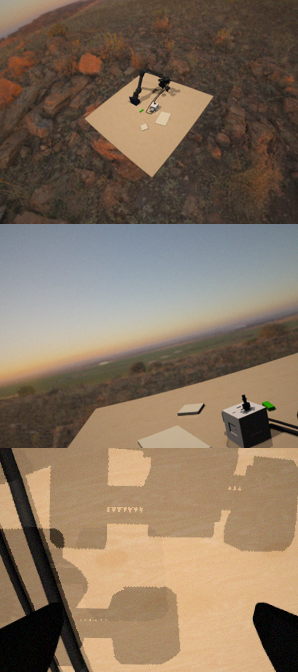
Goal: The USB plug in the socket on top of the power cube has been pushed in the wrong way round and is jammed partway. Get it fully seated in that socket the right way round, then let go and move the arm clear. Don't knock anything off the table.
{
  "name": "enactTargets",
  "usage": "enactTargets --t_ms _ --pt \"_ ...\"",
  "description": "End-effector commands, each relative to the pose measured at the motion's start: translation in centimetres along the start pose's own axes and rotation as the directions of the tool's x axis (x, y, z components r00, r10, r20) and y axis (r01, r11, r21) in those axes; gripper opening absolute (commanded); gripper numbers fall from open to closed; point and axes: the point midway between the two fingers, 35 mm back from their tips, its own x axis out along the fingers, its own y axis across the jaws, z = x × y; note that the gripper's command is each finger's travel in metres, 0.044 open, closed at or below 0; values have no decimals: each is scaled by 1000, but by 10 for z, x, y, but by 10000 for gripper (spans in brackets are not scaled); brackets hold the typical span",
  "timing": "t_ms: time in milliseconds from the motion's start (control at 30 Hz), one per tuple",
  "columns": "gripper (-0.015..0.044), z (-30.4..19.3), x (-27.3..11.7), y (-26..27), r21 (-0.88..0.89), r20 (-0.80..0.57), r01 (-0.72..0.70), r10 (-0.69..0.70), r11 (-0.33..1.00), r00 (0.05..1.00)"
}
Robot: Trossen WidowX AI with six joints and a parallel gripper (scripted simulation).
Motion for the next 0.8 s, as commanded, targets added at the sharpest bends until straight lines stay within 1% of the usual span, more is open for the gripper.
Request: enactTargets --t_ms 0,167,367,667,767 --pt "440 -53 -15 -50 -84 -99 45 -54 995 994" --pt "440 -101 -35 -82 -158 -171 41 -68 987 983" --pt "440 -160 -65 -106 -232 -226 2 -56 973 972" --pt "440 -245 -114 -113 -332 -234 -74 -6 940 972" --pt "440 -257 -122 -112 -348 -227 -83 2 934 974"
